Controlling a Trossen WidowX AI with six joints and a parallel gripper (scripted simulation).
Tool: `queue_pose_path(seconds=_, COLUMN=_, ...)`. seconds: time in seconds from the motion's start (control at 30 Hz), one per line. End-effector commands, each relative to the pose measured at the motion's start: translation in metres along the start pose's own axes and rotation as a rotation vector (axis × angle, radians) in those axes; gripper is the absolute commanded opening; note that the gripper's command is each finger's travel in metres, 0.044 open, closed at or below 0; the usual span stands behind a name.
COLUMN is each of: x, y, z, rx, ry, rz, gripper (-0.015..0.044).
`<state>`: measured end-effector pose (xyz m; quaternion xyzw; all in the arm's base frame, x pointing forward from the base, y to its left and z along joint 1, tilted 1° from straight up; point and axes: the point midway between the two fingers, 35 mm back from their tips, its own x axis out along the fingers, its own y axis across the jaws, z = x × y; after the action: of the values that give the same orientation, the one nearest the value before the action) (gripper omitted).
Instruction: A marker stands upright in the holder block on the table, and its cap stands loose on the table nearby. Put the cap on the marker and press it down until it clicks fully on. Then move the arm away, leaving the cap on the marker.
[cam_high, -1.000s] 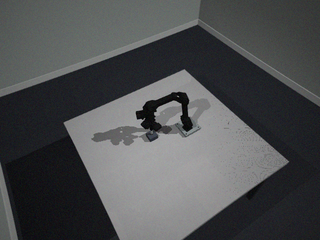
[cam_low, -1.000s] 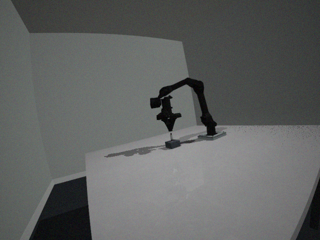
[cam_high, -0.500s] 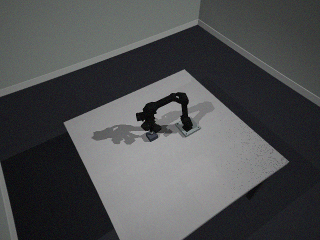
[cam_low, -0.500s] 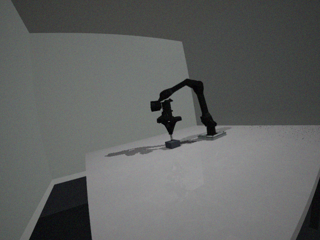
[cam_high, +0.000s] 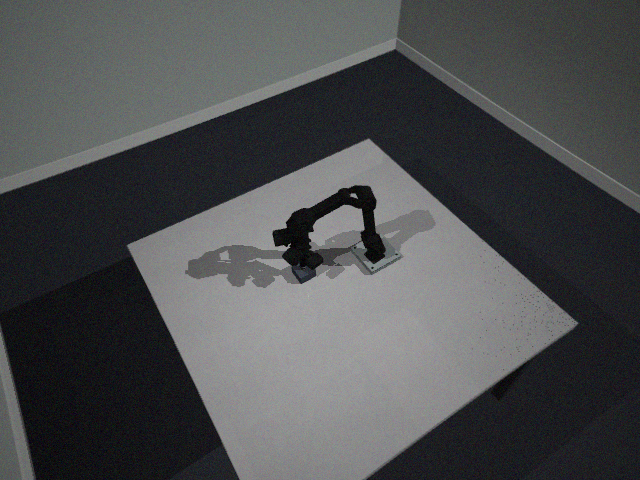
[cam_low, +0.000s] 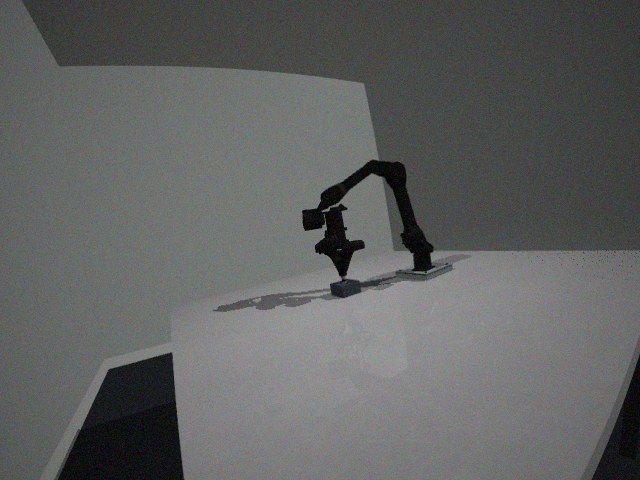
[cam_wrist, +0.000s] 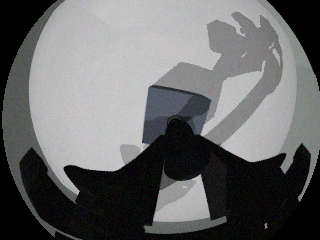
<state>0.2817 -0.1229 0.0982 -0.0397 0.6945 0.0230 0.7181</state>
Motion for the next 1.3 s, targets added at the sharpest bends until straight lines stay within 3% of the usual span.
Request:
queue_pose_path(seconds=0.0, x=0.007, y=0.001, z=0.000, rx=-0.005, ry=-0.002, rz=0.005, gripper=0.0000)
queue_pose_path(seconds=0.33, x=0.007, y=0.001, z=0.000, rx=-0.005, ry=-0.002, rz=0.005, gripper=0.0000)
queue_pose_path(seconds=0.9, x=0.006, y=0.001, z=-0.001, rx=0.000, ry=0.001, rz=0.002, gripper=0.0440)
queue_pose_path(seconds=1.03, x=-0.001, y=0.000, z=0.000, rx=0.000, ry=0.001, rz=0.002, gripper=0.0440)
queue_pose_path(seconds=1.27, x=-0.069, y=0.000, z=-0.001, rx=0.000, ry=0.002, rz=0.002, gripper=0.0440)
